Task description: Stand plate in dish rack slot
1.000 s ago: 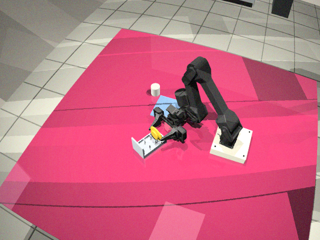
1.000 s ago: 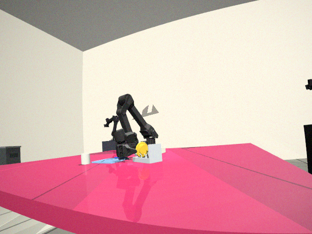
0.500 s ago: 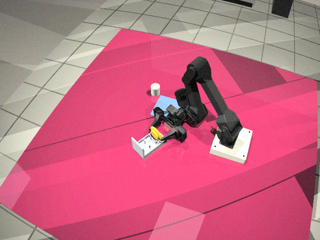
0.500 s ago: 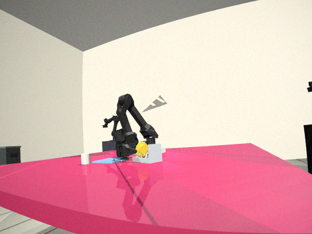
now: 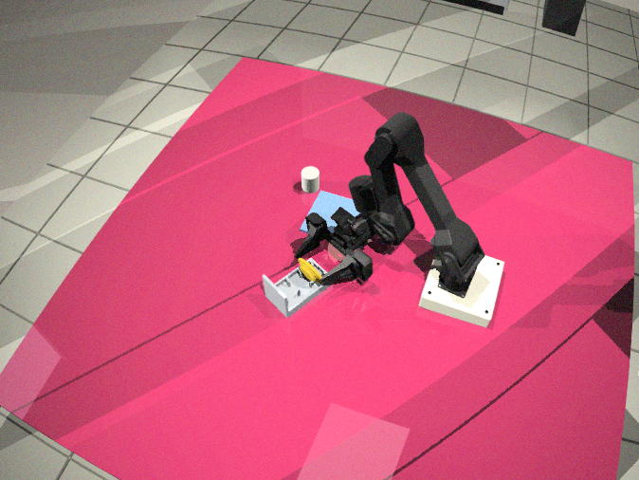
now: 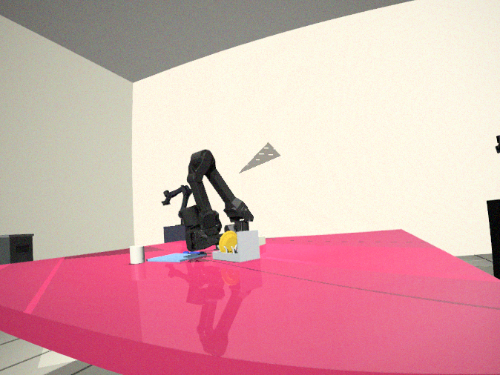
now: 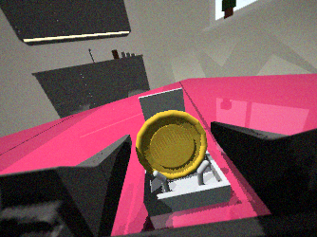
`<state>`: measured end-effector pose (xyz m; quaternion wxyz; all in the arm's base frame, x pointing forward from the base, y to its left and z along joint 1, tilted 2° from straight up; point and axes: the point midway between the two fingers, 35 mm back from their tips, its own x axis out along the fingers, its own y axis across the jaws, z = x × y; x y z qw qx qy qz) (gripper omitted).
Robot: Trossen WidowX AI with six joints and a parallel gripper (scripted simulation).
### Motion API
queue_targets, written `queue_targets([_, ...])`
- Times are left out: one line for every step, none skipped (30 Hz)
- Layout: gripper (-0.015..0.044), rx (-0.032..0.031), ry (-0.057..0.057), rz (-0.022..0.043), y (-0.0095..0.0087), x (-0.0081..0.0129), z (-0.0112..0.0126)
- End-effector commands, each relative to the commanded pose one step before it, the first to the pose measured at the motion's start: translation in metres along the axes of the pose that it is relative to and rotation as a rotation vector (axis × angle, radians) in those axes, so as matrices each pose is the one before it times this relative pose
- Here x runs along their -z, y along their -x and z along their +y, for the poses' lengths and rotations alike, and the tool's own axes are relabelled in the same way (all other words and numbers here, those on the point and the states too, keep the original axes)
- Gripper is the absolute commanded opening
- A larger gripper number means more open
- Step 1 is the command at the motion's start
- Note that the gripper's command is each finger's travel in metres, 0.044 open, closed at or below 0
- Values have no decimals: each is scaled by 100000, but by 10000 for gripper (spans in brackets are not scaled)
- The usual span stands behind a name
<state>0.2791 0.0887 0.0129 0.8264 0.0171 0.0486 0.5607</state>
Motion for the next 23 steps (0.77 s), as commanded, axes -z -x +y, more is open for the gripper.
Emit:
queue_targets([400,-265,2304,-1657,89,-2964,-328])
queue_targets([400,-88,483,-512,26,-1002,-59])
queue_targets([400,-102,480,-502,27,-998,-22])
queue_targets([400,-116,477,-492,29,-993,16])
queue_targets([400,-130,474,-481,30,-985,53])
queue_targets([400,-143,471,-470,31,-977,89])
queue_targets([400,-159,510,-475,-9,-969,-166])
queue_targets([400,-173,511,-466,-7,-990,-132])
queue_targets([400,-136,377,-337,-4,-742,-74])
queue_targets([400,-85,225,-199,-2,-448,-35])
queue_targets([400,-29,75,-66,-1,-150,-10])
queue_targets([400,0,0,0,0,0,0])
queue_targets([400,0,0,0,0,0,0])
queue_targets([400,0,0,0,0,0,0])
queue_targets([400,0,0,0,0,0,0])
queue_targets([400,376,-308,65,-7,-9,-125])
queue_targets([400,1128,-923,207,-20,-28,-373])
queue_targets([400,1877,-1534,385,-35,-50,-613])
queue_targets([400,2266,-1848,534,-46,-68,-727])
queue_targets([400,2260,-1839,607,-51,-77,-709])
queue_targets([400,2253,-1828,681,-55,-86,-690])
queue_targets([400,2245,-1816,754,-57,-94,-670])
queue_targets([400,2236,-1803,826,-59,-101,-649])
